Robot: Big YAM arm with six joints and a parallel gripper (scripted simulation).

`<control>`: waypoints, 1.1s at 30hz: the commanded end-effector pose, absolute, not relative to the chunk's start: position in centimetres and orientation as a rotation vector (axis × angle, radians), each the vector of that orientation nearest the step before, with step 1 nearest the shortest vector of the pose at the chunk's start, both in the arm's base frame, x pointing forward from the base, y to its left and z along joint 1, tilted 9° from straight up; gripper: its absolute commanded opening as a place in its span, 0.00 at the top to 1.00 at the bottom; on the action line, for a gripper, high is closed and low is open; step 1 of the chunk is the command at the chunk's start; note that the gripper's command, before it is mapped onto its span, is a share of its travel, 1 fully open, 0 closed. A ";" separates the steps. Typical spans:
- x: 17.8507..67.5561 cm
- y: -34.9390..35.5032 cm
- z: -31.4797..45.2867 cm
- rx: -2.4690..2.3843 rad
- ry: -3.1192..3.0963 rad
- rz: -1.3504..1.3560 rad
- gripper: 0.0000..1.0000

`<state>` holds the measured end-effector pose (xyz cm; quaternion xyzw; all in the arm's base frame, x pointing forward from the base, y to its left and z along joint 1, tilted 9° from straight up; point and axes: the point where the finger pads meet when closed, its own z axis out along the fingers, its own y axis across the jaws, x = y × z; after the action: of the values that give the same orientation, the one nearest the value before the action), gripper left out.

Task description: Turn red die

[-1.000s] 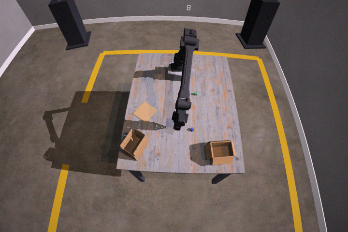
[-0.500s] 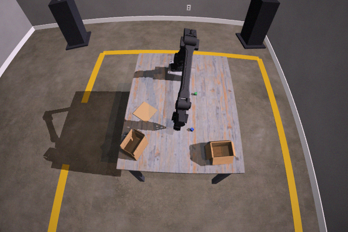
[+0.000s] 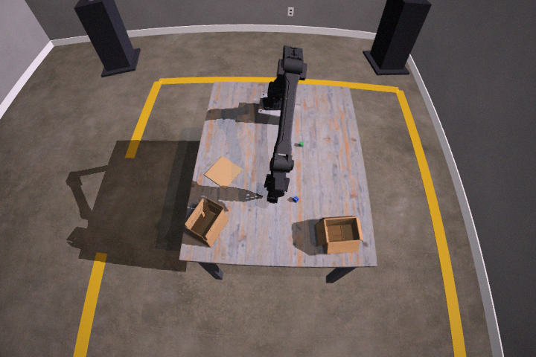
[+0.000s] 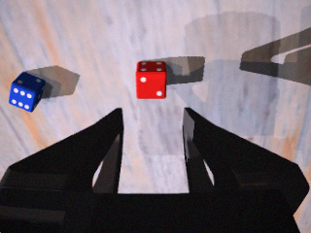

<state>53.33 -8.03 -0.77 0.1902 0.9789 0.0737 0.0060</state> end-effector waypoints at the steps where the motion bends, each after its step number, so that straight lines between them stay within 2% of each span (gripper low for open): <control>1: 53.5 -7.2 -2.0 0.591 3.070 0.234 0.66; 33: 53.8 -7.0 -3.8 0.588 3.063 0.233 0.66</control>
<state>53.48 -7.67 -3.38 0.1903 0.9789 0.0738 0.0063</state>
